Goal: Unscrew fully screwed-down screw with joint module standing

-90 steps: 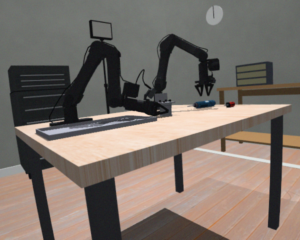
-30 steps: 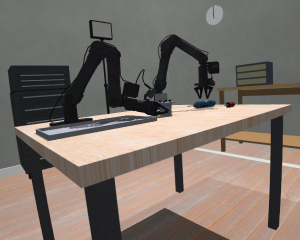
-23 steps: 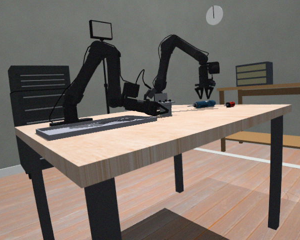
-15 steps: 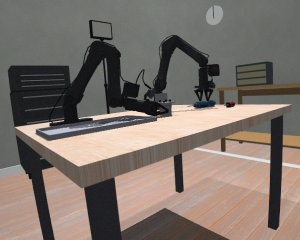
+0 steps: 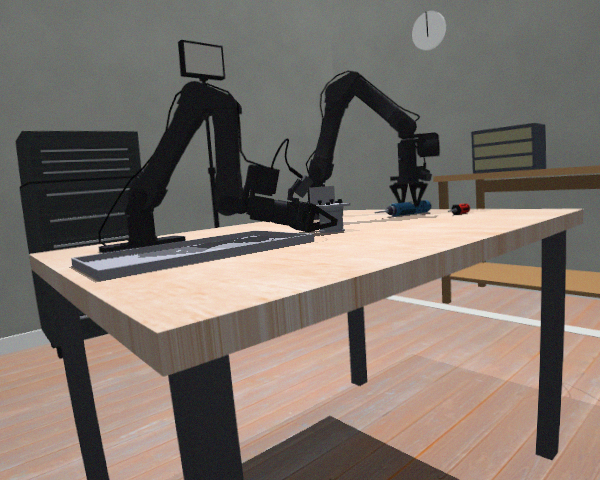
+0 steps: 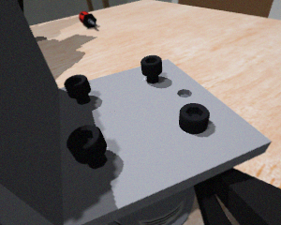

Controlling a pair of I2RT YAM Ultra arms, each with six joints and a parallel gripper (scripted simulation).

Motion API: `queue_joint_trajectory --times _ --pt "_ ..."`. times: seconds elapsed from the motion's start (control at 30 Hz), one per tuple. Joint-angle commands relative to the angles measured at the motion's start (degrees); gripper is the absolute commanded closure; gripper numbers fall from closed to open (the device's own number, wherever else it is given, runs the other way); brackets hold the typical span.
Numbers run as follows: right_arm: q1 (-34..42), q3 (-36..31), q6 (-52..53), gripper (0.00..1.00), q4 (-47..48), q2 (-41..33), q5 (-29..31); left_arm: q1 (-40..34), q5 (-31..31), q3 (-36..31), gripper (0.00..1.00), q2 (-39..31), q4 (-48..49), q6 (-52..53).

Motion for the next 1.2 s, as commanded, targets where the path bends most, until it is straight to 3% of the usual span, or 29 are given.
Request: queue_joint_trajectory --times 0.0,0.9,0.93,1.17 --pt "0.1 0.4 0.2 0.41 -0.6 -0.3 0.3 -0.2 -0.9 -1.3 0.35 1.0 2.2 -0.1" --pt "0.1 0.4 0.2 0.41 -0.6 -0.3 0.3 -0.1 -0.4 -0.8 0.35 1.1 3.7 0.3" --pt "0.1 0.4 0.2 0.41 -0.6 -0.3 0.3 -0.1 -0.4 -0.8 0.45 1.1 3.7 0.3" --pt "0.1 0.4 0.2 0.41 -0.6 -0.3 0.3 -0.1 -0.4 -0.8 0.45 1.1 3.7 0.3"
